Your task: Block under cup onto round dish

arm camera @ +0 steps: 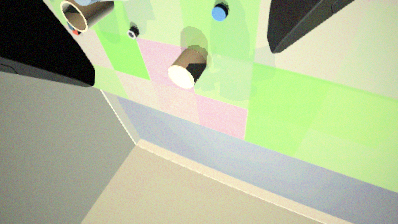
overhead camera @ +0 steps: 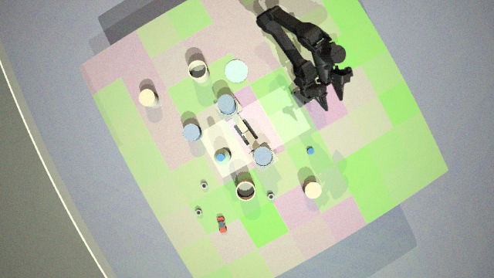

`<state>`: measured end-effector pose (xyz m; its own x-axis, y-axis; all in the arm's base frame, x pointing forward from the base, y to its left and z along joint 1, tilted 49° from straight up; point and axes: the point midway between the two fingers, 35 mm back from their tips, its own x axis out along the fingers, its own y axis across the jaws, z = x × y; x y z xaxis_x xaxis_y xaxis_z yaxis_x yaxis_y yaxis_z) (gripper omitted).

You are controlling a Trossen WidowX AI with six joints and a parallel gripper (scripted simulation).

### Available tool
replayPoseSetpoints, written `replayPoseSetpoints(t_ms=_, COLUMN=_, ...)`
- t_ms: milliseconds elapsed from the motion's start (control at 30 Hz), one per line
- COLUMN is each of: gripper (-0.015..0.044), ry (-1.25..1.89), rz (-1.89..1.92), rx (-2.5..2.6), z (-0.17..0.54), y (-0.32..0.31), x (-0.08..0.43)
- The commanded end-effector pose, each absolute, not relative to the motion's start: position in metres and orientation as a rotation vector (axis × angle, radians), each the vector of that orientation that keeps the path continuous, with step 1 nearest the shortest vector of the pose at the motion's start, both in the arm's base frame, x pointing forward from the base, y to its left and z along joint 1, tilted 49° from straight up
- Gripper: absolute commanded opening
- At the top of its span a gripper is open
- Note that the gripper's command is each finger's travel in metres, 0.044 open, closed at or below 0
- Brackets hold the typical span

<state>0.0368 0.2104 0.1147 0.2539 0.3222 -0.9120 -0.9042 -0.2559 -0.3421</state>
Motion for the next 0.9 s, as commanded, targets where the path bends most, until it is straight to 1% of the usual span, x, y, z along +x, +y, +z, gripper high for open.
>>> replayPoseSetpoints(t_ms=0, gripper=0.044, ry=0.684, rz=1.186, rx=-1.313, z=0.112, y=0.207, x=0.051)
replayPoseSetpoints(t_ms=433, gripper=0.044, ry=0.87, rz=0.759, rx=-1.184, z=0.109, y=0.188, x=0.099)
replayPoseSetpoints(t_ms=867, gripper=0.044, ry=0.952, rz=0.321, rx=-1.035, z=0.111, y=0.161, x=0.143)
